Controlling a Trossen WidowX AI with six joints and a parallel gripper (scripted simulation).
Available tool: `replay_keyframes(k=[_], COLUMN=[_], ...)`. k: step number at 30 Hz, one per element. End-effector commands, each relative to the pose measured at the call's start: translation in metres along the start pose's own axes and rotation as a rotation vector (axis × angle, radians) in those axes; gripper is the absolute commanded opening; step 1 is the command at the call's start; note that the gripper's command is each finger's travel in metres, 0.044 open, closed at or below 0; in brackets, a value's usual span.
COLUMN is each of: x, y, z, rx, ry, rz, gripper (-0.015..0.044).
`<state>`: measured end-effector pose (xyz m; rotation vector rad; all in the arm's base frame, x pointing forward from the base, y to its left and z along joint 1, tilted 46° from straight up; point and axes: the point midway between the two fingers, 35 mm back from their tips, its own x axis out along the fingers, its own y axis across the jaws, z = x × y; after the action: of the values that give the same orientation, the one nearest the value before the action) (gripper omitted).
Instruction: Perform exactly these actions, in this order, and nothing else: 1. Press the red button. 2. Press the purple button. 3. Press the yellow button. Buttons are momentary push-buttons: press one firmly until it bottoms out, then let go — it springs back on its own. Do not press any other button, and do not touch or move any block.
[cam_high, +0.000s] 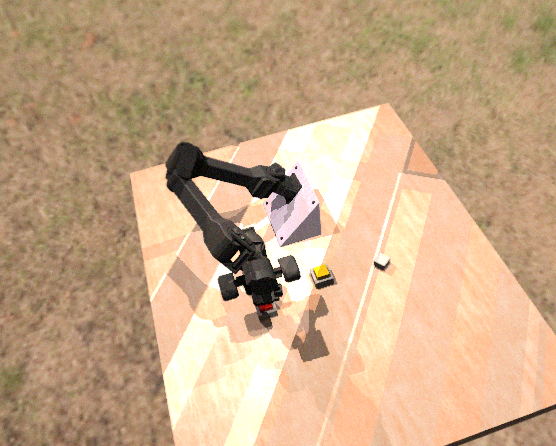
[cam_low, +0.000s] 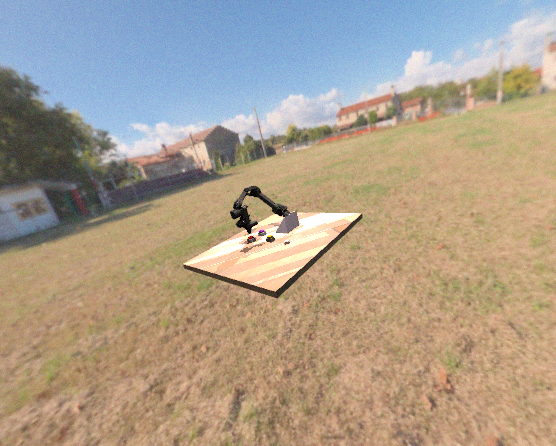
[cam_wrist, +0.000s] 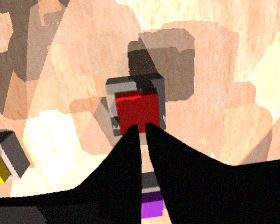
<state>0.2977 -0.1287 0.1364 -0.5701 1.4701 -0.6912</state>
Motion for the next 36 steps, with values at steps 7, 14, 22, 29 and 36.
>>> replay_keyframes(k=[7,14,22,29,36], x=[0.016,0.027,0.034,0.034,0.034], y=[0.0,0.0,0.0,0.0,0.0], z=[-0.001,-0.002,-0.002,-0.002,-0.002], rx=[-0.008,-0.008,-0.008,-0.008,-0.008], ry=[0.005,0.005,0.005,0.005,0.005], rz=[-0.003,-0.004,-0.004,-0.004,-0.004], gripper=[0.002,0.002,0.002,0.002,0.002])
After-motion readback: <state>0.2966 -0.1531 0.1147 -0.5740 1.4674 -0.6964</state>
